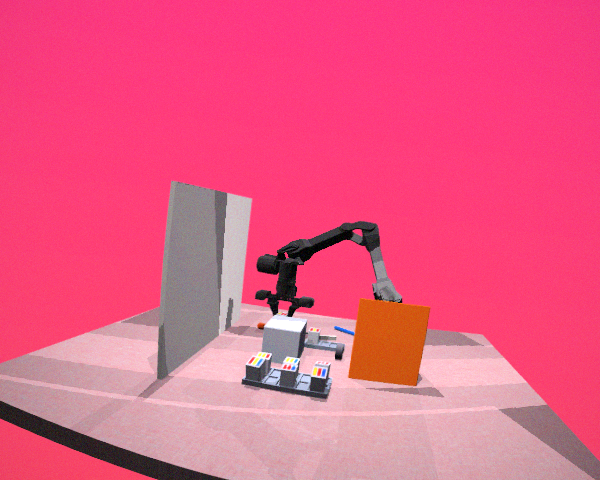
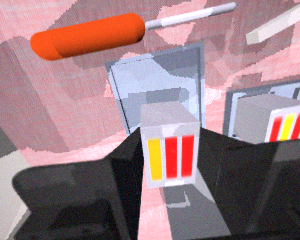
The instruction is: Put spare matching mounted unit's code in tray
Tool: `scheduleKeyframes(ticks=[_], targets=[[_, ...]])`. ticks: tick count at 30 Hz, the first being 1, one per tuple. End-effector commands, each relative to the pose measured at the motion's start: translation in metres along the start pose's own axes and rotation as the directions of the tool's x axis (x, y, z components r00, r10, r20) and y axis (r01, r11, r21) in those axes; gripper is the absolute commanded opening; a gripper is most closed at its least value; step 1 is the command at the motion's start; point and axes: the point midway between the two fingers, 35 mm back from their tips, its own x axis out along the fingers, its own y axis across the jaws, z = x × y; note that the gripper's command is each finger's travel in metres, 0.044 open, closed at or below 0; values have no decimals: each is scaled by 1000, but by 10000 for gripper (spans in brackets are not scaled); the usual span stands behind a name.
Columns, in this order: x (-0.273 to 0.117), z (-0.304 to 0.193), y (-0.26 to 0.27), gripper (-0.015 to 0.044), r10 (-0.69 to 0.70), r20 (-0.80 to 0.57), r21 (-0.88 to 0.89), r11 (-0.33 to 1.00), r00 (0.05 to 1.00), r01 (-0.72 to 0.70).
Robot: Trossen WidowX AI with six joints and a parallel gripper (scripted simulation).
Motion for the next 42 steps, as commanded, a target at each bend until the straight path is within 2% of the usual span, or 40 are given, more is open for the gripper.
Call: scheduleKeyframes(ticks=[1,30,42], targets=[[5,-3,-2,0,-2,-5,-12,1000,1000,2],[28,-1,-7,0,-2,3,-13,1000,1000,2],[27,2,-6,315,-1,9,-1,1000,1000,1]])
